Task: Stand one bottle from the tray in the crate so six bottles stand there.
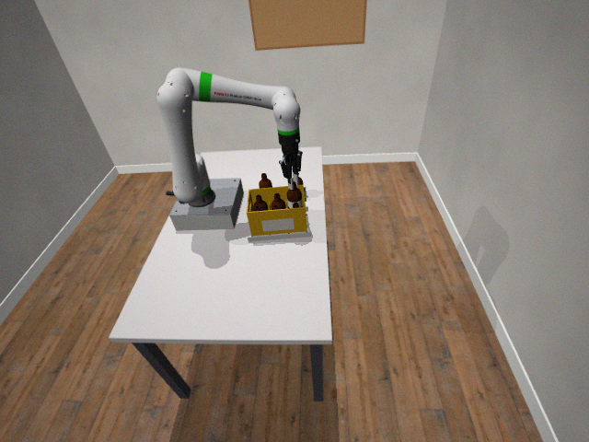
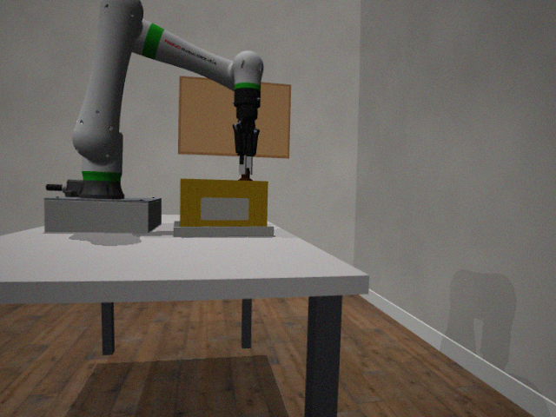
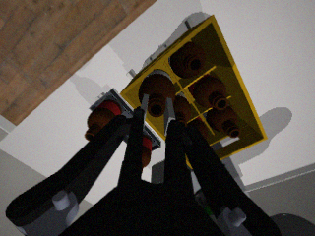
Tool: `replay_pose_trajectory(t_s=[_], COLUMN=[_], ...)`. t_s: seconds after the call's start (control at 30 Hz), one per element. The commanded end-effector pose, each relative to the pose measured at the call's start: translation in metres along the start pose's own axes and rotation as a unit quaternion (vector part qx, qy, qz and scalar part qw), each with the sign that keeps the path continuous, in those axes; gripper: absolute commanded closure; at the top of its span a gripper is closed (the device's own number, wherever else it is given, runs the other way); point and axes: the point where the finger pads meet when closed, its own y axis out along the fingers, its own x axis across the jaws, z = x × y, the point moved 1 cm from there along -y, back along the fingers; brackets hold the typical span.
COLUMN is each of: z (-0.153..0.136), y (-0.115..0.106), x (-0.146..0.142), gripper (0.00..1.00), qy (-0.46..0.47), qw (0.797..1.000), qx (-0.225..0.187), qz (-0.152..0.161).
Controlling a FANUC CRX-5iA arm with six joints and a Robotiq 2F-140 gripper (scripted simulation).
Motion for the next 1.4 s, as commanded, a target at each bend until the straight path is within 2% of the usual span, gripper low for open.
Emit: replay_pose_trajectory(t_s=[0.0,0.57,1.37], z=[0.0,0.0,0.0], y=[0.0,0.004,0.028], x=[0.0,0.0,0.0], gripper=[1.0,1.0,1.0], qy=[0.0,0.0,0.0], qw=[1.0,1.0,1.0], qx=[0.0,0.0,0.0], qz=[0.0,0.0,0.0])
